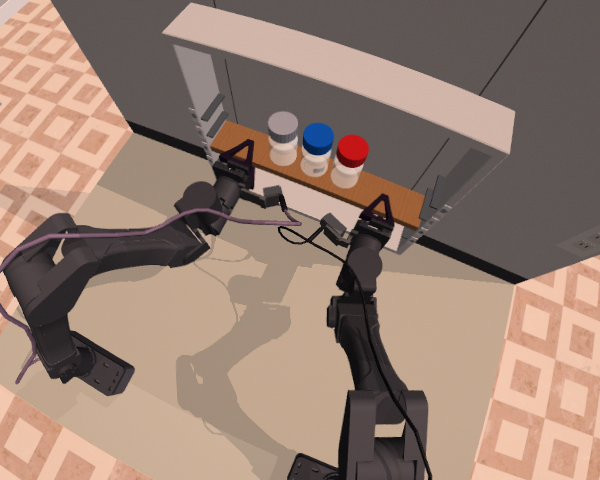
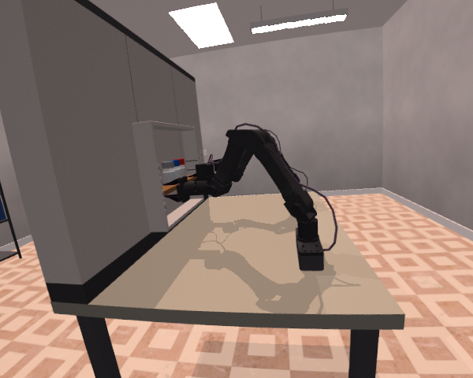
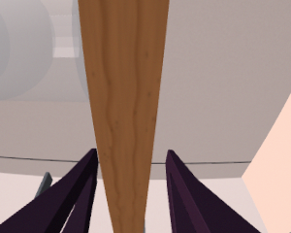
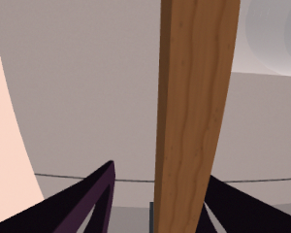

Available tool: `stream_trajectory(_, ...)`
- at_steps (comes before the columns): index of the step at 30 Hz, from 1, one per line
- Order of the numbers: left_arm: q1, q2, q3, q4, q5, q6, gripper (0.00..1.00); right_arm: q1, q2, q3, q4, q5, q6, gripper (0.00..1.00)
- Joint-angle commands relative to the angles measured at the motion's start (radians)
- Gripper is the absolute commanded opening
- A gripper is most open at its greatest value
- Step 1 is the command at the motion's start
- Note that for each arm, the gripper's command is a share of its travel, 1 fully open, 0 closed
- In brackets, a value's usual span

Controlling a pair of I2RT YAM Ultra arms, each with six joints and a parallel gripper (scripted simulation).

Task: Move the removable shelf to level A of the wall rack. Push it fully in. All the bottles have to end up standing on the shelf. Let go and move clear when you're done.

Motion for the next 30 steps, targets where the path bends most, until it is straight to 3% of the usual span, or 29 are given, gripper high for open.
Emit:
stream_trajectory(1,0.007,0.013,0.031,-0.019,0.010,-0.004,0.47,-0.011,-0.003,0.031,-0.008,-0.007,0.003,0.47)
stream_trajectory(24,0.007,0.013,0.031,-0.019,0.010,-0.004,0.00,-0.011,-0.003,0.031,-0.007,-0.007,0.003,0.00)
stream_trajectory(30,0.007,0.010,0.032,-0.022,0.010,-0.004,0.00,-0.011,-0.005,0.032,-0.010,-0.007,0.003,0.00)
